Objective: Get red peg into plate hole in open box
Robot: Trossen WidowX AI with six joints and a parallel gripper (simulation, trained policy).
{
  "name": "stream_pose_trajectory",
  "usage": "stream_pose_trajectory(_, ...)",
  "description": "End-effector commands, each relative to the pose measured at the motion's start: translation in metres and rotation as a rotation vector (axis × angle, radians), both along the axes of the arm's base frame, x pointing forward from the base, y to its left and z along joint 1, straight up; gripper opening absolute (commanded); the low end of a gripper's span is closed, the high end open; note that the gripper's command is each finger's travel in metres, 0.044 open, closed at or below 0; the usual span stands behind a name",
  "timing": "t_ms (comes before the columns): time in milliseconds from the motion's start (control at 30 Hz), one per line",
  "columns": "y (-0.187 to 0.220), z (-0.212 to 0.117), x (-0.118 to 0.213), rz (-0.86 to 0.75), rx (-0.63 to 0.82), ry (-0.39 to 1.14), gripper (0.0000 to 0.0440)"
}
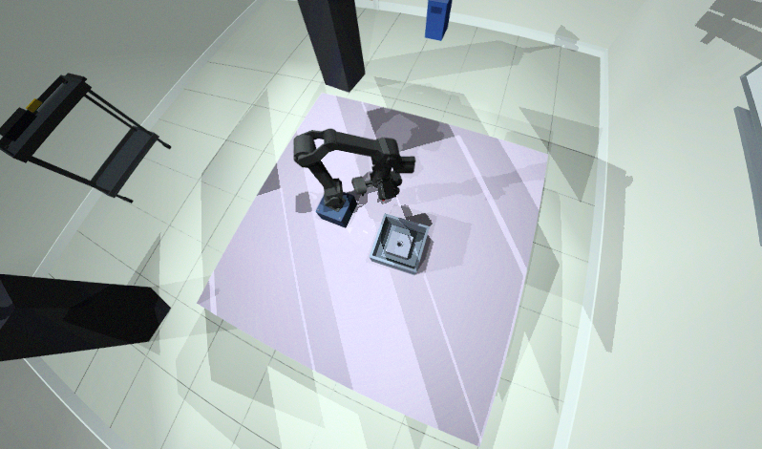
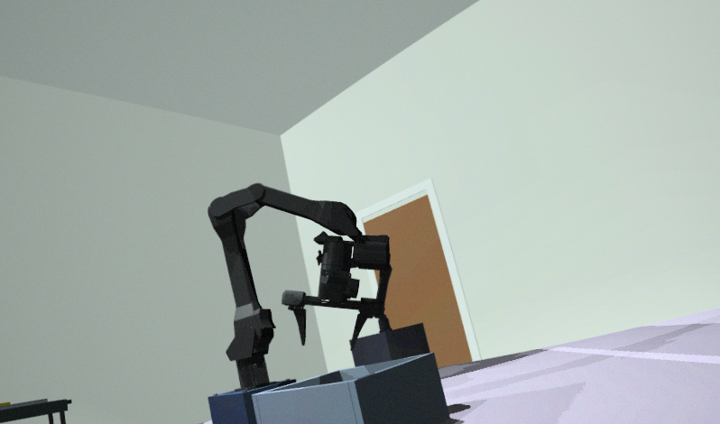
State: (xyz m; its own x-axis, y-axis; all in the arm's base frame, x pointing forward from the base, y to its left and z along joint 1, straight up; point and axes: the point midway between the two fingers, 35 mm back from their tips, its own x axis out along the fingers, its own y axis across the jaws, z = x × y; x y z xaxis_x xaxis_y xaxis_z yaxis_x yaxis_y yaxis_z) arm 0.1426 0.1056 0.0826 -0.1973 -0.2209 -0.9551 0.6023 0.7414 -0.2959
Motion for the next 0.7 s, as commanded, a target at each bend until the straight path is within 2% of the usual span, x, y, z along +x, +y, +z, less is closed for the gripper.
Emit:
stream_pose_trajectory(0,0.006,-0.012,-0.002,0.0,-0.006,0.008,0.044)
stream_pose_trajectory(667,0.029,-0.096,0.01,0.032,0.051,-0.083,0.044)
